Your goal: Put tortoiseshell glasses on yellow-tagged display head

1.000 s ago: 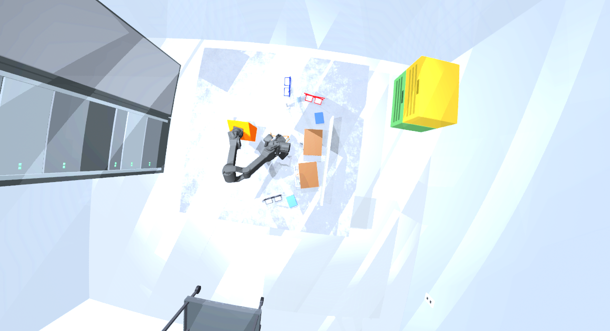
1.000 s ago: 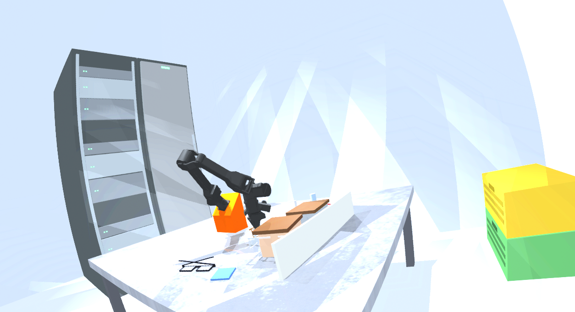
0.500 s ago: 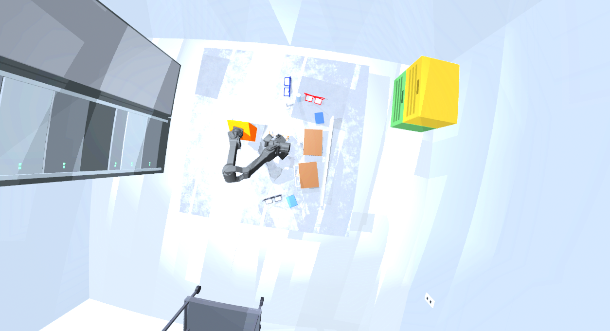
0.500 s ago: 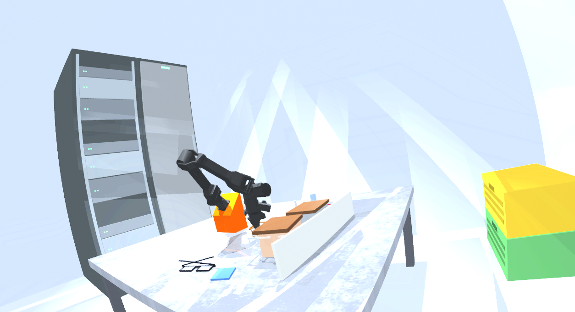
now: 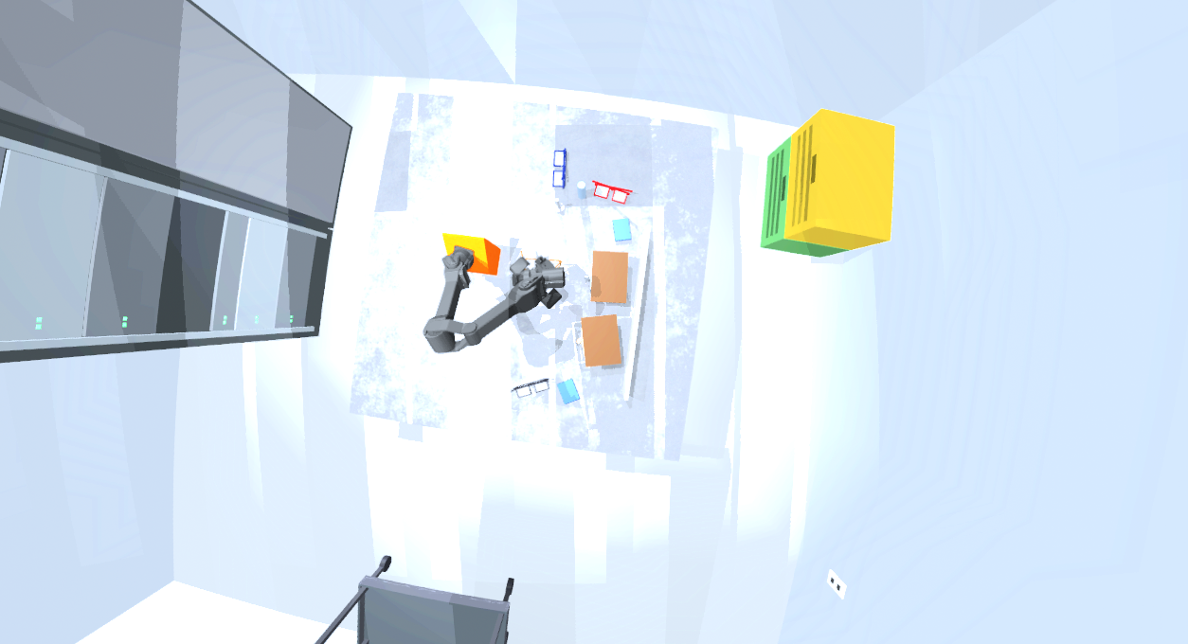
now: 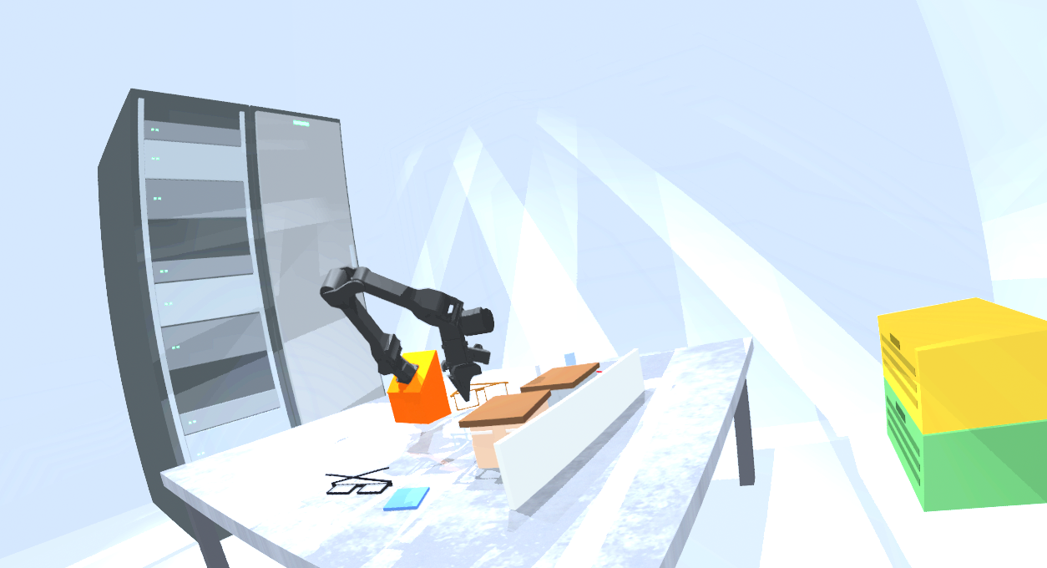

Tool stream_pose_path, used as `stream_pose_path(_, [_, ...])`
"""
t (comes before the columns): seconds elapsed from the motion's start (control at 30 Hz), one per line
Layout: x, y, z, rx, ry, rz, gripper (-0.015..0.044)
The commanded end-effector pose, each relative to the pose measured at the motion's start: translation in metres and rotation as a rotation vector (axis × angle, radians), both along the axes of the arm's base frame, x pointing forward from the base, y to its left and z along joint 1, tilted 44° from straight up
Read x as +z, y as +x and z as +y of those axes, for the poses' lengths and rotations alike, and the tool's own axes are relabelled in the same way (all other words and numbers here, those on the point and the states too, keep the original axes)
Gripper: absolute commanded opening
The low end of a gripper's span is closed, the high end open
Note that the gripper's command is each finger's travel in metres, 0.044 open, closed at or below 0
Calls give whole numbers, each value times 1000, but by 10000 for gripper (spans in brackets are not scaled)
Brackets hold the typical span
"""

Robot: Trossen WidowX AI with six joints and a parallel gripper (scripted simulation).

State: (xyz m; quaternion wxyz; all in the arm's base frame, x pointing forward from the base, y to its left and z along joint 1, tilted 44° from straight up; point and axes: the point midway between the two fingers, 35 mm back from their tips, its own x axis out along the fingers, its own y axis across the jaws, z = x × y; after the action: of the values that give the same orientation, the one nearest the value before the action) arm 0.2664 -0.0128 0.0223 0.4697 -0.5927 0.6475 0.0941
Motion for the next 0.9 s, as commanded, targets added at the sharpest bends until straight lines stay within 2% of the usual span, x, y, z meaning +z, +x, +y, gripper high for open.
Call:
stream_pose_path(0.0, [20, -3, 19, -6, 5, -11, 0])
stream_pose_path(0.13, [34, -8, 32, -7, -1, -12, 0])
stream_pose_path(0.37, [34, -8, 36, -15, 2, -20, 0])
stream_pose_path(0.87, [-10, -2, 96, -123, 53, -122, 0])
